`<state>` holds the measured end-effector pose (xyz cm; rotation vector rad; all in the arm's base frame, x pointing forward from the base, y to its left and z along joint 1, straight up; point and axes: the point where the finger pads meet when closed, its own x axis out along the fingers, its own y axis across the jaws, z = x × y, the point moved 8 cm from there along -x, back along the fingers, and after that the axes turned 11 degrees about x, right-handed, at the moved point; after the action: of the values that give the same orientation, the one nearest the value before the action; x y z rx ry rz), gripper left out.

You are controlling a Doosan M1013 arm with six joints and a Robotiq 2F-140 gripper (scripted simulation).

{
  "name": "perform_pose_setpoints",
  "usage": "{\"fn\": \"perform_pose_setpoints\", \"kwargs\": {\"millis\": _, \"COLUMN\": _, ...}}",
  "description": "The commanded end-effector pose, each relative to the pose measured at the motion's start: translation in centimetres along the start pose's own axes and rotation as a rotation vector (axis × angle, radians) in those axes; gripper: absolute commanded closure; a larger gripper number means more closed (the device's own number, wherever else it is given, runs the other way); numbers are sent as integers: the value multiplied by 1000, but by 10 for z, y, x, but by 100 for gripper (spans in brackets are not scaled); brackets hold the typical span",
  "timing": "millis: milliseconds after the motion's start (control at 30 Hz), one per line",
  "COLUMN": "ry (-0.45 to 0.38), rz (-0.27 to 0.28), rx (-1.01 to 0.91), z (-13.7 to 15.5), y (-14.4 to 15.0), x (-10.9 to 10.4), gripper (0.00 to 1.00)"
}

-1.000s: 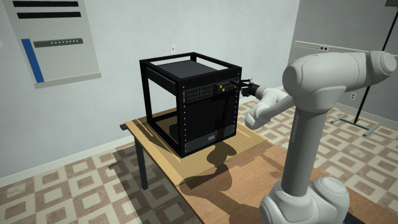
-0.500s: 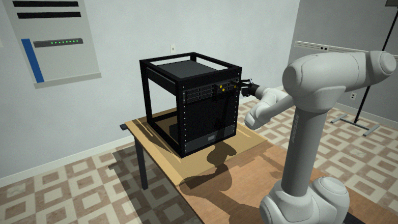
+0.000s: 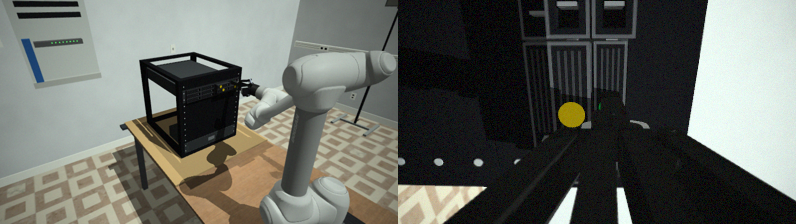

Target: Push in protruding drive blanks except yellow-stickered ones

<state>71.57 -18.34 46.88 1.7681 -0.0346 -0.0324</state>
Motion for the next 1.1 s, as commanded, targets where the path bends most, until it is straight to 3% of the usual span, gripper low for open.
{"fn": "perform_pose_setpoints", "kwargs": {"millis": 0, "ry": 0, "rz": 1, "rx": 0, "z": 0, "y": 1, "x": 0, "gripper": 90}}
{"fn": "perform_pose_setpoints", "kwargs": {"millis": 467, "ry": 0, "rz": 1, "rx": 0, "z": 0, "y": 1, "x": -5, "gripper": 90}}
{"fn": "perform_pose_setpoints", "kwargs": {"millis": 867, "ry": 0, "rz": 1, "rx": 0, "z": 0, "y": 1, "x": -67, "gripper": 90}}
{"fn": "perform_pose_setpoints", "kwargs": {"millis": 1067, "ry": 0, "rz": 1, "rx": 0, "z": 0, "y": 1, "x": -80, "gripper": 90}}
